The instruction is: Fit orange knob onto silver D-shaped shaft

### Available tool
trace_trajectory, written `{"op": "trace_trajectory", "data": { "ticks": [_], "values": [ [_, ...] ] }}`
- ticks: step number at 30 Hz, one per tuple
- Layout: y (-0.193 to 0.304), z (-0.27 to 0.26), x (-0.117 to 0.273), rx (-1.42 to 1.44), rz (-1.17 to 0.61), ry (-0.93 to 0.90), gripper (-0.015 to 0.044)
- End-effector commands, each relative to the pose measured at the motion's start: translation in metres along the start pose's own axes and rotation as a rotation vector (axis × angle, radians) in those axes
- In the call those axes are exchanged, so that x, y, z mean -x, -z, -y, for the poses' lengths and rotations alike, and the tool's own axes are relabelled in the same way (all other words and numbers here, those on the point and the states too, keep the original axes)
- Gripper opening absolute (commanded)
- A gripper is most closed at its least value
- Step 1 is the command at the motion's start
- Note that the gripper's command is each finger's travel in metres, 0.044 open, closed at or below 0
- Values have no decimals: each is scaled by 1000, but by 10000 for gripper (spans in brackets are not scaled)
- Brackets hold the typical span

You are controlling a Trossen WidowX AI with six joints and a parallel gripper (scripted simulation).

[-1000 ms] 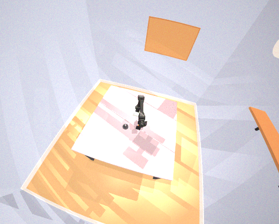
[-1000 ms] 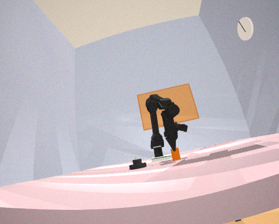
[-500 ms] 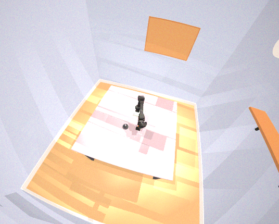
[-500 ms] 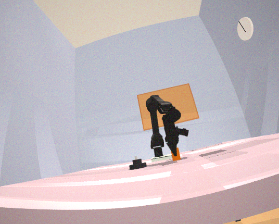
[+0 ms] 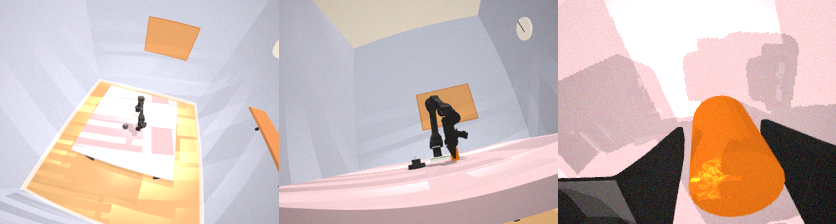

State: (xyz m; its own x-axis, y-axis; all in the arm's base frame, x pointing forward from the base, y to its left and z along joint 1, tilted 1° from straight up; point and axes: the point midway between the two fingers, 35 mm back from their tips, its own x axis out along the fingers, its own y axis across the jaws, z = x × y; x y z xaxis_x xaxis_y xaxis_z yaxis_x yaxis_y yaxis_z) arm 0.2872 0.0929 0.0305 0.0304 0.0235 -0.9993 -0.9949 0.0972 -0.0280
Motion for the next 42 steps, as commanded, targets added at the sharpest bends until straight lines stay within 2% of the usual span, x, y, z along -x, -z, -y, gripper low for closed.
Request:
{"op": "trace_trajectory", "data": {
  "ticks": [1, 7, 11, 12, 42],
  "values": [
    [-1, 0, -1, 2, 5, -2, 151],
    [-1, 0, -1, 2, 5, -2, 111],
    [-1, 1, 4, 2, 5, -1, 6],
    [-1, 2, 7, 2, 5, -1, 0],
    [-3, 10, 100, 1, 5, 0, 0]
  ]
}}
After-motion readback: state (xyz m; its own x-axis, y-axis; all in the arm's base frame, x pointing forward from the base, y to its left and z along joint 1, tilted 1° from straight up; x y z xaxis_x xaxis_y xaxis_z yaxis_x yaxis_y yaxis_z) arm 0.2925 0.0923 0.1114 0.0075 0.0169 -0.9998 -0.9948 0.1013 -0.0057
